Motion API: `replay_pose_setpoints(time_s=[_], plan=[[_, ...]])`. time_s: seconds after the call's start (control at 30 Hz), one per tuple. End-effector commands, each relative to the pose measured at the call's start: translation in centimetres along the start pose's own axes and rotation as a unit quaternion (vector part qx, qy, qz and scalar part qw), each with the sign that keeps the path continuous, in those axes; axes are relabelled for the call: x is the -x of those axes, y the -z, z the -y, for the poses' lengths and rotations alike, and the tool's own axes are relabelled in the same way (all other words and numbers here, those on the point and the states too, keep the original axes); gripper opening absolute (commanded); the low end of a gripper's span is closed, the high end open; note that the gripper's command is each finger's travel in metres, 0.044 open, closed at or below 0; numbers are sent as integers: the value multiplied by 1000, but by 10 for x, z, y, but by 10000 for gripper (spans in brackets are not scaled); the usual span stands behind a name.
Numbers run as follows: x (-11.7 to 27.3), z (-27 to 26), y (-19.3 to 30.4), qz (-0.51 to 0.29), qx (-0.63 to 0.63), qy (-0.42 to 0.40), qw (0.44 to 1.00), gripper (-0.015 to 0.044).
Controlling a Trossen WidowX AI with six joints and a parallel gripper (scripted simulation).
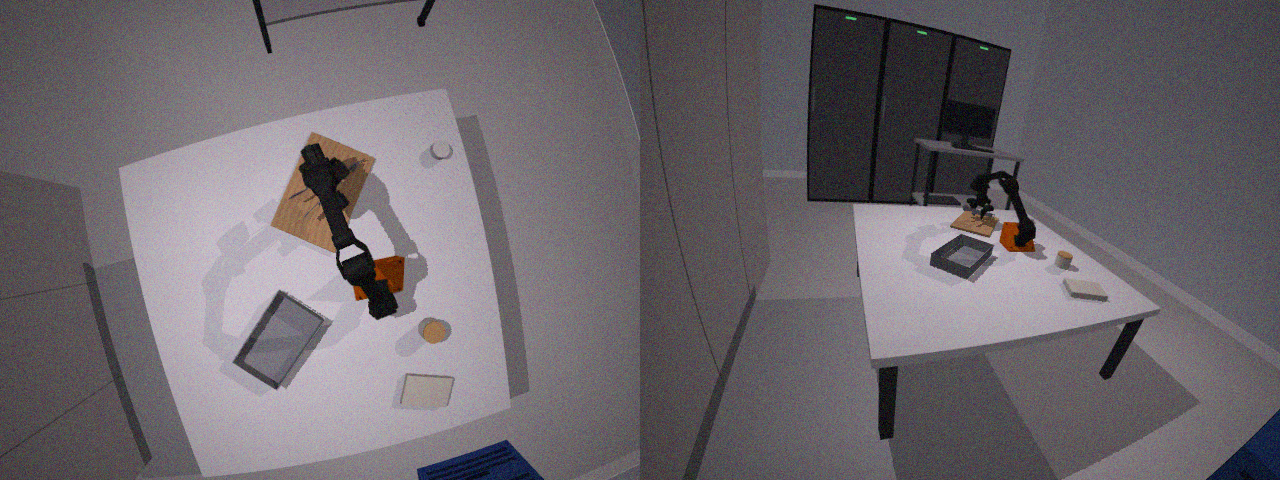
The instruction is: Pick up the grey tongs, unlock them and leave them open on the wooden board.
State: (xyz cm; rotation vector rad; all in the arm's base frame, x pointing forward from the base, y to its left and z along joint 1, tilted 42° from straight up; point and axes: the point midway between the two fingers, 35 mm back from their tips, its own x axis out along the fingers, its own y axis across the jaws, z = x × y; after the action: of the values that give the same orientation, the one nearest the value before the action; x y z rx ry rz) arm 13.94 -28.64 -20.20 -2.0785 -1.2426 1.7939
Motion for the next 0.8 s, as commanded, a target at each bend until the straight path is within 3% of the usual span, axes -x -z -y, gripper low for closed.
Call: replay_pose_setpoints(time_s=[0.0, 0.07, 0.27, 0.63, 0.77], plan=[[0, 0, 0, 1, 0, 0, 1000, 401], [0, 0, 0, 1, 0, 0, 1000, 440], [15, 14, -1, 1, 0, -2, 1000, 440], [81, 141, 0, 0, -4, 1, 1000, 440], [83, 150, 0, 0, -4, 1, 1000, 440]])
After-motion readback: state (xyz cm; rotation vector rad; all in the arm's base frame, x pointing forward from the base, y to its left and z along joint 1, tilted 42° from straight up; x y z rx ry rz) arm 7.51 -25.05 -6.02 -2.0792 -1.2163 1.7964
